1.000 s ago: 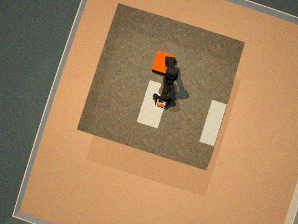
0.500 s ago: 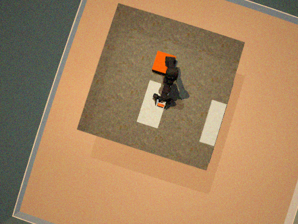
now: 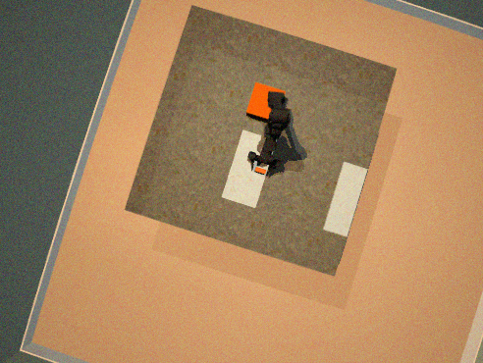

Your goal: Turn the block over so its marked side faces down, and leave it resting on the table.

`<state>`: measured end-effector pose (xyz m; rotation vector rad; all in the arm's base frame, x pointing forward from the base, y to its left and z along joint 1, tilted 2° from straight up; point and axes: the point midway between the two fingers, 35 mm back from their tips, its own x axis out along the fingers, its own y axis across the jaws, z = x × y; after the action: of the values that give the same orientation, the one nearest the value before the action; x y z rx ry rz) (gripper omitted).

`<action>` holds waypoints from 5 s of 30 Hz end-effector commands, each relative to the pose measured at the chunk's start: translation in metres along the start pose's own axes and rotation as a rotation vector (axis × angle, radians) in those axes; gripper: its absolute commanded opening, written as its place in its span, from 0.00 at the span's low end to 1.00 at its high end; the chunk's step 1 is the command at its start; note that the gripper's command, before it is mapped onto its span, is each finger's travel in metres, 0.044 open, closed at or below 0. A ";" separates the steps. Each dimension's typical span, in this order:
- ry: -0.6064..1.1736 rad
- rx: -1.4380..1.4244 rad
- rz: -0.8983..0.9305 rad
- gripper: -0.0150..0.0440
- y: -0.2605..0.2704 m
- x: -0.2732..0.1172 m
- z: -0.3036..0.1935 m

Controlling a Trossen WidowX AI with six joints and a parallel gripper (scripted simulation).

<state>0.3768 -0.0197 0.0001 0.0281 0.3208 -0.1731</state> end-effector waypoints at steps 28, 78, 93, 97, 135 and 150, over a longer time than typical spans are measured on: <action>0.538 0.000 -0.002 1.00 0.000 -0.045 0.059; 1.179 -0.001 -0.002 1.00 0.001 -0.002 0.058; 1.179 0.000 -0.002 1.00 0.001 0.006 0.041; 1.179 0.000 -0.002 1.00 0.001 0.008 0.035; 1.179 -0.001 -0.002 0.27 0.001 0.001 0.051; 1.053 -0.006 -0.001 0.25 0.001 0.006 0.049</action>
<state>0.3983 -0.0216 0.0479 0.1255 1.4077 -0.1448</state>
